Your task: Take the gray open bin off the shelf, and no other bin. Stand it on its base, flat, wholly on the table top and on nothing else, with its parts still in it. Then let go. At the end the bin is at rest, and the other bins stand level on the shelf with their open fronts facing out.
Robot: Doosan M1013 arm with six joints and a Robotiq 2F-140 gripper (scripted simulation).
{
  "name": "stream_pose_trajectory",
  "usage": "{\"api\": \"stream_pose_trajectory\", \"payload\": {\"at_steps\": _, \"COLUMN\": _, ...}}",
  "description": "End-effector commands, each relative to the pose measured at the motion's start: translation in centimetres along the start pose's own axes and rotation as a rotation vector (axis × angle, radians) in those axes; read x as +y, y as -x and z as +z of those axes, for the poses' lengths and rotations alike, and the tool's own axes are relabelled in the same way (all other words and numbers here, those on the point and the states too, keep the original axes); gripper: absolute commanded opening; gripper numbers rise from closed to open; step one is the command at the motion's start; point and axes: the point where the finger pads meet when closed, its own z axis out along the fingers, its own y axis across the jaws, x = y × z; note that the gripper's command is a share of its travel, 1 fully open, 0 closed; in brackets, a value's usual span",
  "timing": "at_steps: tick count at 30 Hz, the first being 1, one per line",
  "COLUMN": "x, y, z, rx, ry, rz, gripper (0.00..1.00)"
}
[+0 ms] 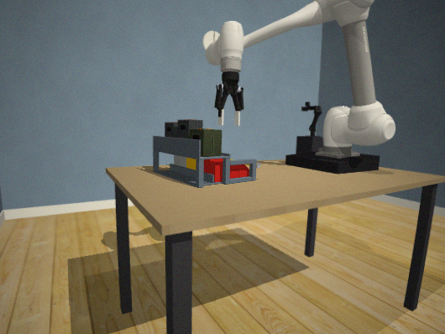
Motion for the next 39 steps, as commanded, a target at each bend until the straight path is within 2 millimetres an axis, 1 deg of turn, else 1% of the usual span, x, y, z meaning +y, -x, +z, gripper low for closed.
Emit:
{"api": "stream_pose_trajectory", "payload": {"at_steps": 1, "x": -0.01, "y": -0.01, "z": -0.18, "rx": 0.000, "ry": 0.000, "rz": 0.000, "gripper": 0.57}}
{"api": "stream_pose_trajectory", "payload": {"at_steps": 10, "x": -0.01, "y": -0.01, "z": -0.18, "rx": 0.000, "ry": 0.000, "rz": 0.000, "gripper": 0.57}}
{"api": "stream_pose_trajectory", "payload": {"at_steps": 15, "x": -0.01, "y": 0.00, "z": -0.68, "rx": 0.000, "ry": 0.000, "rz": 0.000, "gripper": 0.57}}
{"api": "stream_pose_trajectory", "payload": {"at_steps": 39, "x": -0.01, "y": 0.00, "z": -0.93, "rx": 0.000, "ry": 0.000, "rz": 0.000, "gripper": 0.57}}
